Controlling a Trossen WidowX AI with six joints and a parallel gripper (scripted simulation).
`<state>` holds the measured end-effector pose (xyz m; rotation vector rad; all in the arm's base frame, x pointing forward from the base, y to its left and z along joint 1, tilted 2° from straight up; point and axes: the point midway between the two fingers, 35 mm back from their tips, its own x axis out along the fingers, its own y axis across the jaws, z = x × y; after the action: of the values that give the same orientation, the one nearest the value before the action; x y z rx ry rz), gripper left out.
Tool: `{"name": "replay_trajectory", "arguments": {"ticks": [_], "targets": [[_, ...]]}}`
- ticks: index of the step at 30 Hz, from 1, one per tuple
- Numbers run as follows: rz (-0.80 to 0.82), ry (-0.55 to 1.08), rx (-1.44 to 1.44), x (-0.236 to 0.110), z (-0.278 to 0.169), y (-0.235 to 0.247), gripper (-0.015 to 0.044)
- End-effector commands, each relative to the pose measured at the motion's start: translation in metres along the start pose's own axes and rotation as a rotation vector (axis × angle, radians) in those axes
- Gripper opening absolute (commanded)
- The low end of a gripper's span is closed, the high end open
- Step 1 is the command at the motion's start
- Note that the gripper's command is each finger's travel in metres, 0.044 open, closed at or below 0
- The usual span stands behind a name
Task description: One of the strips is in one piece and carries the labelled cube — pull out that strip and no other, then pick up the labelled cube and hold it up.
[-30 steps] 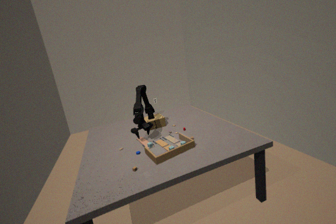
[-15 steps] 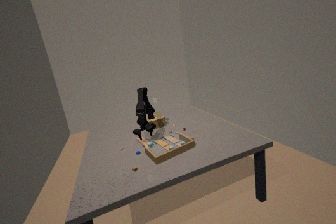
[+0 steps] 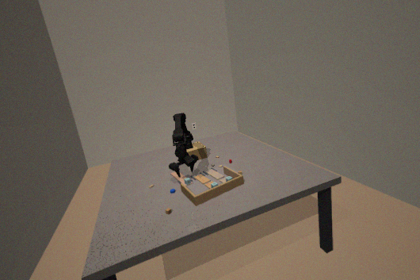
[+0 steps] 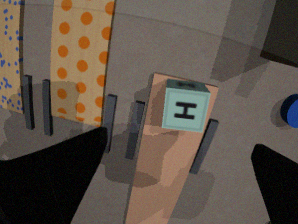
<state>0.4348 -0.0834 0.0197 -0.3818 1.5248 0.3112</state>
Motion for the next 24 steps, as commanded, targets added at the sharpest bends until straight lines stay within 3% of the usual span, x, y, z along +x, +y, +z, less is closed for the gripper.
{"name": "replay_trajectory", "arguments": {"ticks": [1, 8, 24], "targets": [[-0.005, -0.001, 0.001, -0.003, 0.009, -0.002, 0.0440], [-0.005, -0.001, 0.001, 0.005, 0.010, -0.002, 0.0256], [-0.005, -0.001, 0.001, 0.031, 0.010, -0.003, 0.0250]]}}
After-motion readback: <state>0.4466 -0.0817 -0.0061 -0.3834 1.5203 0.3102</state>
